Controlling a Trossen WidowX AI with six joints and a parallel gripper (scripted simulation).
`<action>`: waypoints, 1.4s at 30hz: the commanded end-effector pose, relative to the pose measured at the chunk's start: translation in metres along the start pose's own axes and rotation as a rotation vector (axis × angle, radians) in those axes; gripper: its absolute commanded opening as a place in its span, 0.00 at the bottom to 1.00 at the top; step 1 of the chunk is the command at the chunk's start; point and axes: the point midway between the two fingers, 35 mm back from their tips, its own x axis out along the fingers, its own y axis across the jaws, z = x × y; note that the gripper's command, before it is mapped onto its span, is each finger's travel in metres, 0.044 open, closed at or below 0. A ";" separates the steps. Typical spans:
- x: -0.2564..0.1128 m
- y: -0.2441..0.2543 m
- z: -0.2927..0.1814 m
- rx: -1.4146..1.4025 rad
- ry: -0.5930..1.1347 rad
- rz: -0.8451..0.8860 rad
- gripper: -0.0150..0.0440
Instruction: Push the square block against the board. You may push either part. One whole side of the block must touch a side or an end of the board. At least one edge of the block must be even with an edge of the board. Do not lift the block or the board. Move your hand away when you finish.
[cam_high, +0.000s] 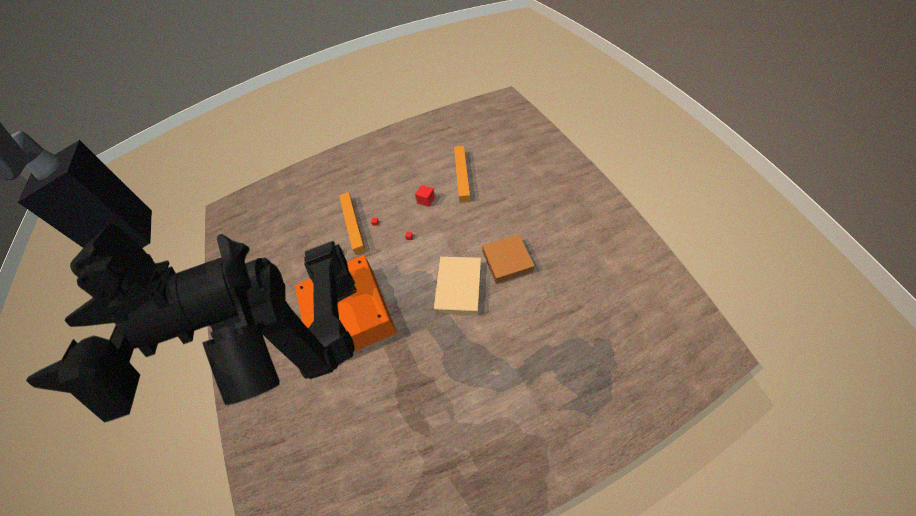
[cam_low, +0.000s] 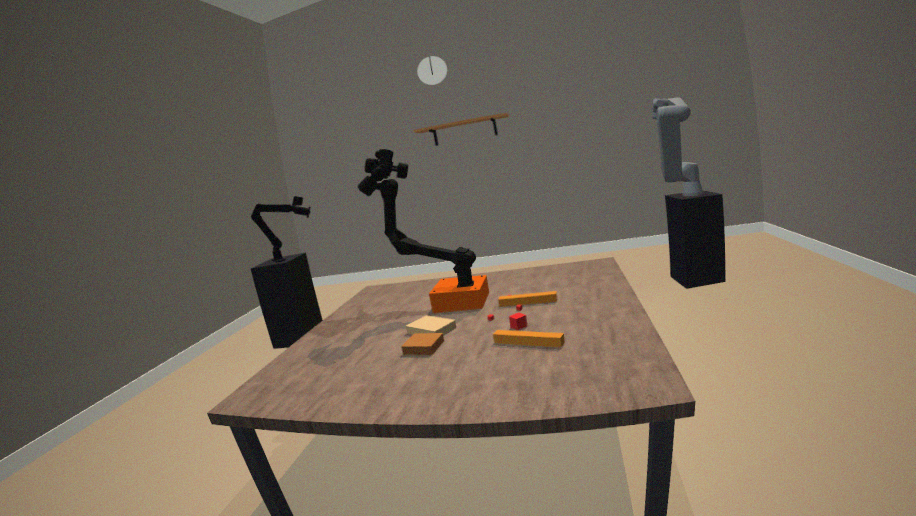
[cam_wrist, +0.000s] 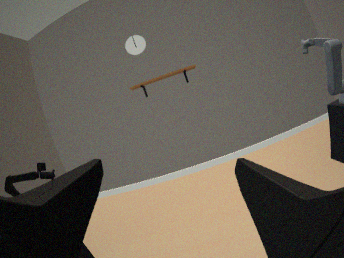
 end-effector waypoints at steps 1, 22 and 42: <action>0.000 0.000 0.000 0.000 0.000 0.000 0.89; 0.013 -0.129 0.142 -0.011 -0.319 -0.141 0.25; -0.058 -0.287 0.239 -0.097 -0.677 -0.490 0.25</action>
